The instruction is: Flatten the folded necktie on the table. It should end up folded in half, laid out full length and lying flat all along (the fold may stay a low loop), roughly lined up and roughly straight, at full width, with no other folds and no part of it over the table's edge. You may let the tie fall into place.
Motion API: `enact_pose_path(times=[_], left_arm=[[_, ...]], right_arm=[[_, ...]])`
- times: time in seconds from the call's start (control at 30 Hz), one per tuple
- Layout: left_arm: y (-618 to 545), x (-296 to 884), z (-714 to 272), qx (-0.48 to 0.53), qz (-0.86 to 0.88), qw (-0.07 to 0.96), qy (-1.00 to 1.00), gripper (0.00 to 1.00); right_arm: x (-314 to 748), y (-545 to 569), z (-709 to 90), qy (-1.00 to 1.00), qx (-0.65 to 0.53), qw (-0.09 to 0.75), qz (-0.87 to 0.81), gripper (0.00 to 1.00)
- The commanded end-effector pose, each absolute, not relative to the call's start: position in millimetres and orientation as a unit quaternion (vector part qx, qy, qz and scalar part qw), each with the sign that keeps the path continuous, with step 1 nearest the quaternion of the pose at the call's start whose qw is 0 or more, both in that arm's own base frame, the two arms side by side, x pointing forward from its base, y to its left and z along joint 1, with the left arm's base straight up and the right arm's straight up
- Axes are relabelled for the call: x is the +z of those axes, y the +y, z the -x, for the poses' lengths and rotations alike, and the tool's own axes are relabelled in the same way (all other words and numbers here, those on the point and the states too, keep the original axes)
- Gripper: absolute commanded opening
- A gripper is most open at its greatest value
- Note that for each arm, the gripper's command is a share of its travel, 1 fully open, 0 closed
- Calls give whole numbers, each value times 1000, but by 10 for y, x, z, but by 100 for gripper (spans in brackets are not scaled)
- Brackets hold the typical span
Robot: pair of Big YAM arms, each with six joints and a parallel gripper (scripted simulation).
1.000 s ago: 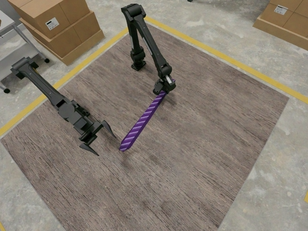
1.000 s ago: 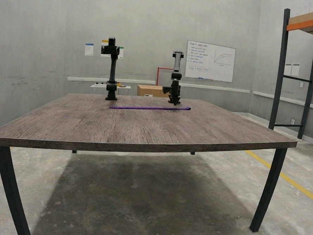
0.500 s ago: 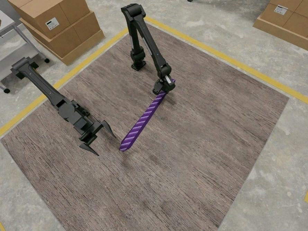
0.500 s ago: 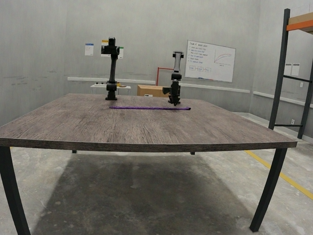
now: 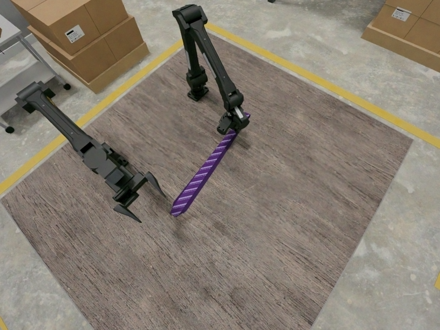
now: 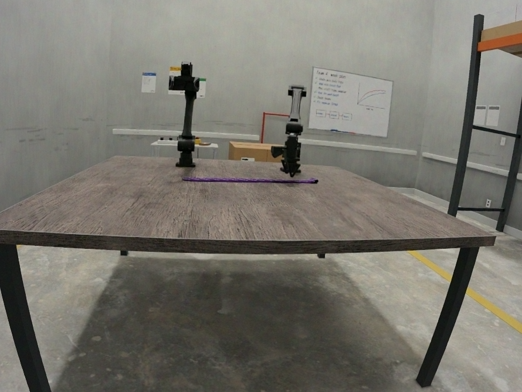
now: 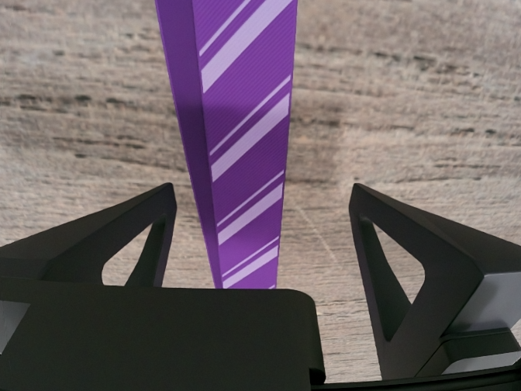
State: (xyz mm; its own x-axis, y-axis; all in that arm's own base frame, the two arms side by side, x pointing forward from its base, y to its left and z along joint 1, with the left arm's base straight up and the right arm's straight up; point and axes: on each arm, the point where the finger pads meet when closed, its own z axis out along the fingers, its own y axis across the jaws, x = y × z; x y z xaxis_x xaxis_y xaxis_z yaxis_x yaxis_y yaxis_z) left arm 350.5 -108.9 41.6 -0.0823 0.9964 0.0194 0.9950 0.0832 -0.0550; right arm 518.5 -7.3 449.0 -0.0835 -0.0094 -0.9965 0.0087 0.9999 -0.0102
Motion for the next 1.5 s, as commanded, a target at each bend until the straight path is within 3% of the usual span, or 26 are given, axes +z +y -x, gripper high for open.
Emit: enact_pose_path(times=[0.0,1.47], left_arm=[[-1127,572,-3626,0,677,0,-736,83],[-1164,532,-3746,0,677,0,-736,83]], right_arm=[[4813,-3,-5207,714,1,700,0,100],[4813,-3,-5207,714,1,700,0,100]])
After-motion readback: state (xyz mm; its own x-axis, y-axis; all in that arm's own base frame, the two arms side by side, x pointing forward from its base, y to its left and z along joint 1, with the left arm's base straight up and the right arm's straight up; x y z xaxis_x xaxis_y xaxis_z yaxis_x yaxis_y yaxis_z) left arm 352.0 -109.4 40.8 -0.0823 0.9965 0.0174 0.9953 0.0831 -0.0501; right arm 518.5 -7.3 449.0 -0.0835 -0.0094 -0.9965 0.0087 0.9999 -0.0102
